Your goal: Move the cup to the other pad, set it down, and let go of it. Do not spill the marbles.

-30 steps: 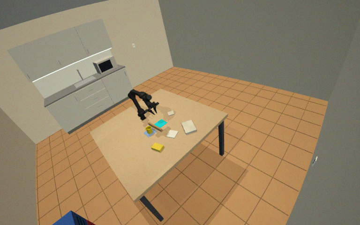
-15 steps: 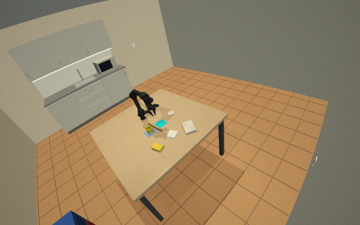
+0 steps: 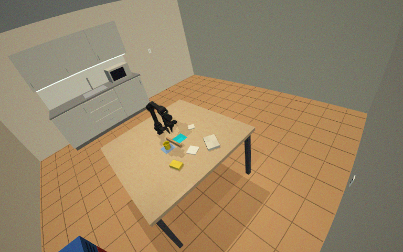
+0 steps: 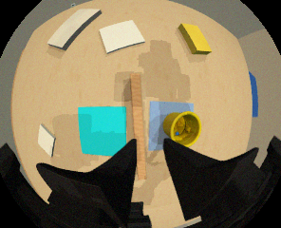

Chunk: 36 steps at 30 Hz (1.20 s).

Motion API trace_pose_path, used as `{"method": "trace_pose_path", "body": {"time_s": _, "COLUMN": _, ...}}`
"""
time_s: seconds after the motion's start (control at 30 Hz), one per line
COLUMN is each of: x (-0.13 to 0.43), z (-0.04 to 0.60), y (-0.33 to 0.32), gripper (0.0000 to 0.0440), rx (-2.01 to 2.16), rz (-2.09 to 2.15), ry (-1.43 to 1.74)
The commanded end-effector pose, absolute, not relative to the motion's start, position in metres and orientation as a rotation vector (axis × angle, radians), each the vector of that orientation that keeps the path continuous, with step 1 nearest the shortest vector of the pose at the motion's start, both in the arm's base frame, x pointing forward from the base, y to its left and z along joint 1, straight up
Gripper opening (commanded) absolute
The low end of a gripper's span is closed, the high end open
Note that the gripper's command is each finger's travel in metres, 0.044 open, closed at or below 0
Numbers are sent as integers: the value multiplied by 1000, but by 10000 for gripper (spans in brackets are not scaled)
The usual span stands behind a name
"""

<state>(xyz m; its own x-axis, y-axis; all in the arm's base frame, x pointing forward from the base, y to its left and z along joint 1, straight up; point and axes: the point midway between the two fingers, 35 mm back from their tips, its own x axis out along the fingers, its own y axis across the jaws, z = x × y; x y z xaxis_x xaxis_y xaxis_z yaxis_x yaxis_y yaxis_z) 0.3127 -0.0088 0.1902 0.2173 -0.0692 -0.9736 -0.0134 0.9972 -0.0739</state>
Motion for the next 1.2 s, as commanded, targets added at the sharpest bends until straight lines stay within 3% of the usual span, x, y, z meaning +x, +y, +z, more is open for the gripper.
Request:
{"method": "trace_pose_path", "body": {"time_s": 0.0, "x": 311, "z": 183, "y": -15, "gripper": 120, "rx": -93, "rz": -36, "ry": 1393}}
{"method": "trace_pose_path", "body": {"time_s": 1.17, "x": 296, "z": 76, "y": -69, "gripper": 170, "rx": -256, "rz": 103, "ry": 1615}}
